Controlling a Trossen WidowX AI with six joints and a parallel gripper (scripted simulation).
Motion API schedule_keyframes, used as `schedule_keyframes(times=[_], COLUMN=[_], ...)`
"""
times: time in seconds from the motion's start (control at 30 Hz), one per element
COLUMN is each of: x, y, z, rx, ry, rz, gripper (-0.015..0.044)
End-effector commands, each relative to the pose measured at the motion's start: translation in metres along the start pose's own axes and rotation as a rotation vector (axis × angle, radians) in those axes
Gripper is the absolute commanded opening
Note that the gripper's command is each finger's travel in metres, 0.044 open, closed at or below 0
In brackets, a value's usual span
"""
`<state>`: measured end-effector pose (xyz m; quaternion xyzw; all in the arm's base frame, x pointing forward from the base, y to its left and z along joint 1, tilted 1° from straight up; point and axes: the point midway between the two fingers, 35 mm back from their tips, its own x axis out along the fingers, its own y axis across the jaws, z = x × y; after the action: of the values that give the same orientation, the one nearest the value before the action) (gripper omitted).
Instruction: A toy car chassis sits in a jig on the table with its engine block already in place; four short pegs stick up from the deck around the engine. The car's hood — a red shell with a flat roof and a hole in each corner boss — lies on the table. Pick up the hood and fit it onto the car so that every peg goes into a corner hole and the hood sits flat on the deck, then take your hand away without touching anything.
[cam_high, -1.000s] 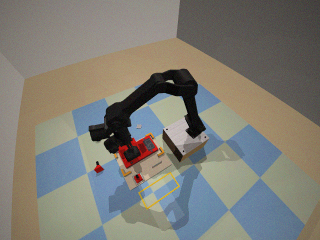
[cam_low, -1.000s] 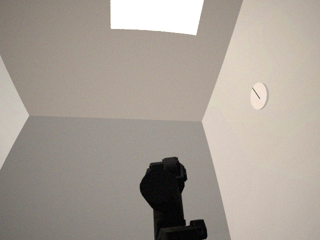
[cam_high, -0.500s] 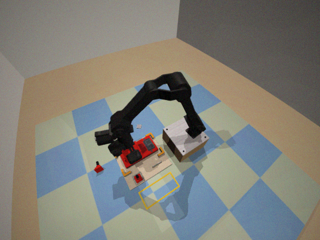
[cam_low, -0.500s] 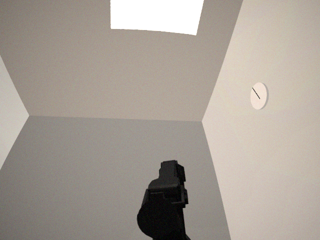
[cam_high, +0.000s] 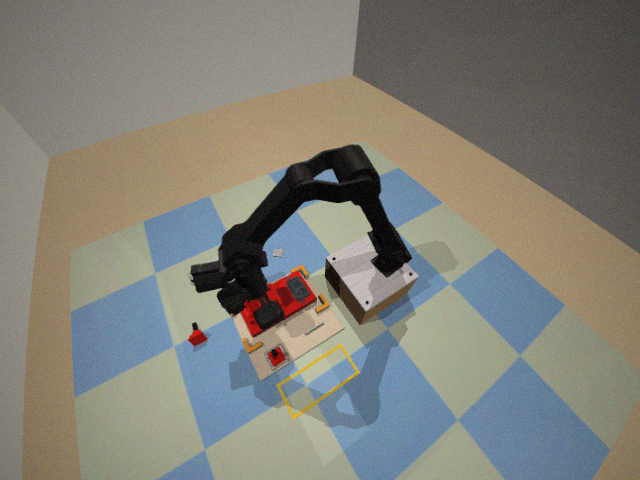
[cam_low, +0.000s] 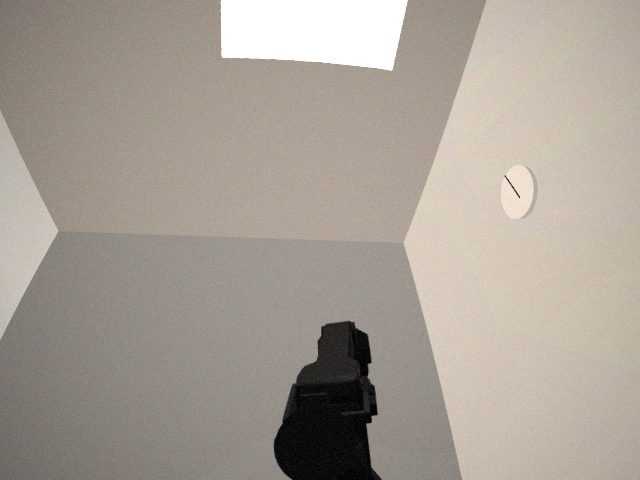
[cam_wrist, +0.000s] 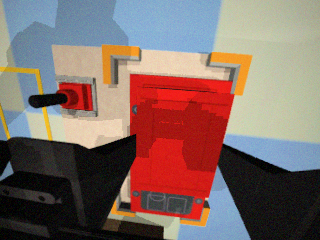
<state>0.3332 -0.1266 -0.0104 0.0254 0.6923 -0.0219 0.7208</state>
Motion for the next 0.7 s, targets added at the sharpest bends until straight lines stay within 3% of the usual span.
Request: schedule_keyframes(times=[0.0, 0.67], x=[0.0023, 0.0043], y=[-0.0002, 0.0000], z=[-0.0001, -0.0001], rx=[-0.002, -0.002], ry=[0.001, 0.001], rz=[-0.002, -0.002], gripper=[0.0000, 0.0000])
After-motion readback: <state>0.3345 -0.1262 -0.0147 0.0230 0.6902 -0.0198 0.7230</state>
